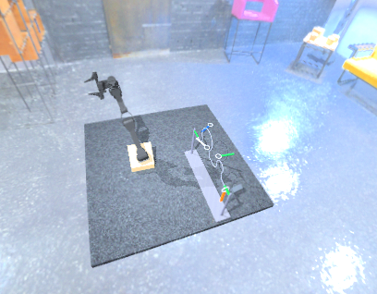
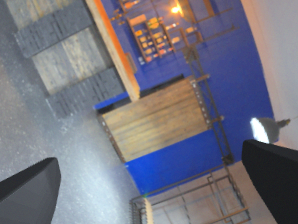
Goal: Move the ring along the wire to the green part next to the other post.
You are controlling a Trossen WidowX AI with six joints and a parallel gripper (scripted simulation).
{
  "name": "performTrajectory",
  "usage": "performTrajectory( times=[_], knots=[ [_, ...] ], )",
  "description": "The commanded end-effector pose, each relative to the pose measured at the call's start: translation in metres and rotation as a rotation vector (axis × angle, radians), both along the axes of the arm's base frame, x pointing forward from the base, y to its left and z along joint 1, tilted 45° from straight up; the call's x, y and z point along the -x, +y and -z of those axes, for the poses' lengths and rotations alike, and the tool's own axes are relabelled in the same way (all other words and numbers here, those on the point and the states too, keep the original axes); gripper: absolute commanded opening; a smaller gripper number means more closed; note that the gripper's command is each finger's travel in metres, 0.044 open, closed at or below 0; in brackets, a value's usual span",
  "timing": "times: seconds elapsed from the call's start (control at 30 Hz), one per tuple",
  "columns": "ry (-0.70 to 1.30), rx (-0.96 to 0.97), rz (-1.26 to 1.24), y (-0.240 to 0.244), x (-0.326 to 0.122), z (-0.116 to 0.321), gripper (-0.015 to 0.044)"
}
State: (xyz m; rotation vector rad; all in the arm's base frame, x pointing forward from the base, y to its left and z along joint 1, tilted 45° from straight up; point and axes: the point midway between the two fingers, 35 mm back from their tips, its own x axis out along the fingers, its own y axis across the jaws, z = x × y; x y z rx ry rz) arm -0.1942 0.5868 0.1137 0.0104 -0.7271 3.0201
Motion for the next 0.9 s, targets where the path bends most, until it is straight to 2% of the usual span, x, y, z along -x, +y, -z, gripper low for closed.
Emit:
performTrajectory(
  times=[0.0, 0.1, 0.27, 0.57, 0.87],
  knots=[
    [0.0, 0.0, 0.002, 0.0, -0.001, 0.0, 0.0374],
    [0.002, -0.002, 0.039, 0.006, -0.014, -0.007, 0.0295],
    [0.008, -0.011, 0.174, 0.023, -0.064, -0.032, 0.0164],
    [0.016, -0.029, 0.436, 0.039, -0.166, -0.079, 0.016],
    [0.019, -0.048, 0.701, 0.033, -0.271, -0.125, 0.016]
  ],
)
